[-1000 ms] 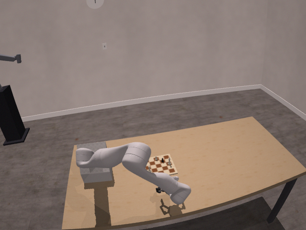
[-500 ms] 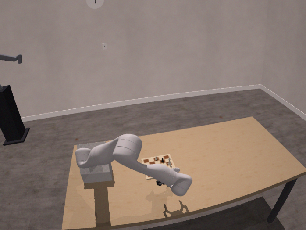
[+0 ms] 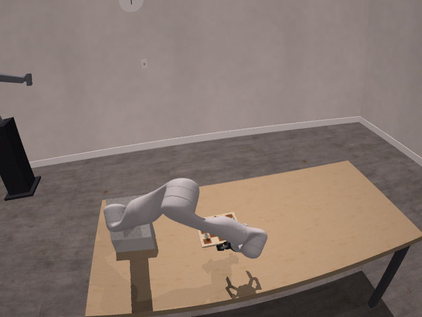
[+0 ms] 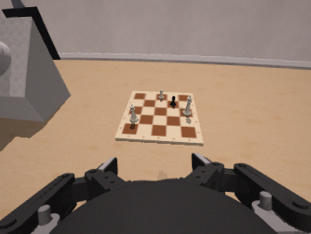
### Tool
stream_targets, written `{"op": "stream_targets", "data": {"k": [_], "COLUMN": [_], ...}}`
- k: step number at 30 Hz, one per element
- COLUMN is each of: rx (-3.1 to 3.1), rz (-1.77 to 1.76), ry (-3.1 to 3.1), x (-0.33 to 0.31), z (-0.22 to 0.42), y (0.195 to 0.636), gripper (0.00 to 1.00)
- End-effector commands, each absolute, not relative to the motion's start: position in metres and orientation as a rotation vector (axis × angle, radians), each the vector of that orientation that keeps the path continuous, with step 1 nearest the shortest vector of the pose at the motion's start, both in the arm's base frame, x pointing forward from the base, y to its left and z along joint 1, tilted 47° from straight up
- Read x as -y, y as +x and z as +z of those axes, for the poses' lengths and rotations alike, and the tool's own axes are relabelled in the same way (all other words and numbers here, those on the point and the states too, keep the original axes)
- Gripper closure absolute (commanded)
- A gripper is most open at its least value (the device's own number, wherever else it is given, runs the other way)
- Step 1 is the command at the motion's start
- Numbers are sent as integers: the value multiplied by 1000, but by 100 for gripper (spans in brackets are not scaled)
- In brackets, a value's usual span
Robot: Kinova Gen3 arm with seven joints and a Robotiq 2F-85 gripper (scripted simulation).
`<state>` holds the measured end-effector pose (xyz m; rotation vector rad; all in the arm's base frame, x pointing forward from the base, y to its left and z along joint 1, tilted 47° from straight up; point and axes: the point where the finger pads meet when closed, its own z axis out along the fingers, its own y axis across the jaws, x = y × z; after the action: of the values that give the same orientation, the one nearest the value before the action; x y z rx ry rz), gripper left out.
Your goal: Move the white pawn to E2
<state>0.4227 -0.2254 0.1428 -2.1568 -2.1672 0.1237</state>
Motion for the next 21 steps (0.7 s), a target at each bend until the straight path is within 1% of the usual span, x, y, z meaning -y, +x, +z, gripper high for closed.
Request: {"op": "stream_targets", "data": {"k": [1, 11, 14, 18, 21], "rx": [2226, 2450, 2450, 2581, 2643], "rz": [204, 594, 594, 812, 914], "ry": [-2061, -1718, -1718, -1498, -1385], "x": [198, 121, 121, 80, 61], "z": [121, 48, 48, 11, -5], "y": [431, 443, 443, 443, 442], "gripper": [0, 0, 0, 0, 0]}}
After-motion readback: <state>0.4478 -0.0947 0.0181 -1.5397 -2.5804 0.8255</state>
